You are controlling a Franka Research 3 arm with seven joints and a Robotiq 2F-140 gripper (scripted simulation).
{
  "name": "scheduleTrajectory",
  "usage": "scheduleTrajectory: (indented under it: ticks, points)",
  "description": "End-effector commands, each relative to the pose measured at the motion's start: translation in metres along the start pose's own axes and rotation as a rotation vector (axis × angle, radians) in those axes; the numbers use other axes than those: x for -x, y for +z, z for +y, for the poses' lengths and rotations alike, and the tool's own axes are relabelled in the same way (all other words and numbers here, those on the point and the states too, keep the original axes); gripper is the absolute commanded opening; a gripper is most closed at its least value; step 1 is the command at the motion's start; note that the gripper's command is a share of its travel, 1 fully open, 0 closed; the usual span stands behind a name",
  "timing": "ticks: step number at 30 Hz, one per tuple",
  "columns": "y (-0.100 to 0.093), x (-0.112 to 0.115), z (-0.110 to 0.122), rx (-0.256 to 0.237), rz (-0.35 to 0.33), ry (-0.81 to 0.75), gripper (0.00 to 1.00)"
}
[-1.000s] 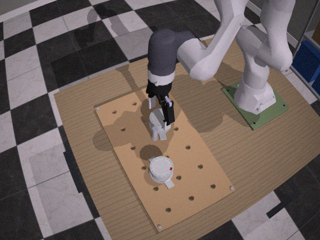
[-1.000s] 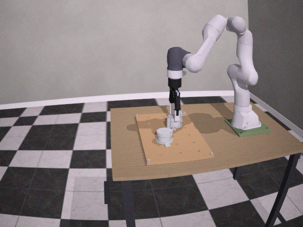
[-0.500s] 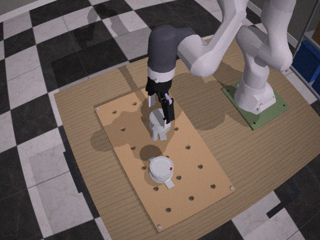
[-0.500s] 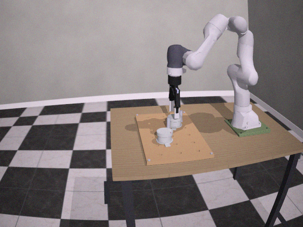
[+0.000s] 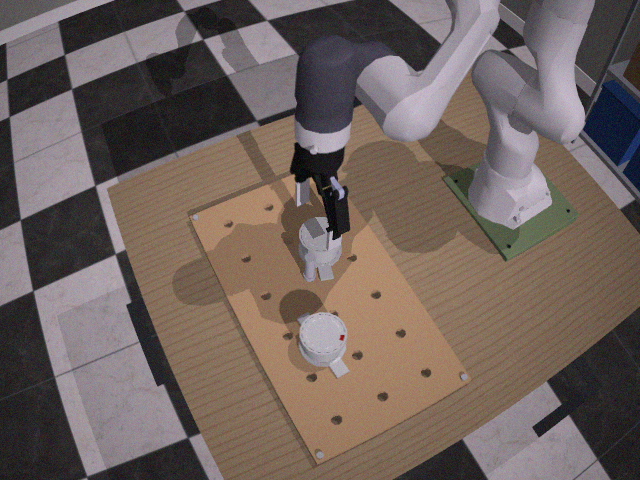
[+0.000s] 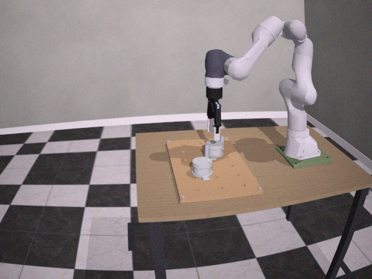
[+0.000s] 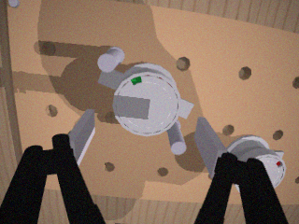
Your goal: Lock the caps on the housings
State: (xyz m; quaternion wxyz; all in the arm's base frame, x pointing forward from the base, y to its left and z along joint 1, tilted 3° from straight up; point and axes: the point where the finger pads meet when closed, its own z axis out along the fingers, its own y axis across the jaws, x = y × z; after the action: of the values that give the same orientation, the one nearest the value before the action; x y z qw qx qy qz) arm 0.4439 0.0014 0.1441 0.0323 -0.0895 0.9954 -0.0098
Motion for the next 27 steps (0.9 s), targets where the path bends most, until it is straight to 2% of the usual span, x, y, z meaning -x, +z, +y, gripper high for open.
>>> scheduleTrajectory:
  ticks: [1, 9, 27]
  points:
    - [-0.007, -0.003, -0.001, -0.003, 0.011, 0.006, 0.78]
    - [-0.02, -0.003, -0.001, -0.003, 0.011, 0.006, 0.78]
    - [-0.026, -0.004, 0.0, -0.003, 0.011, -0.021, 0.78]
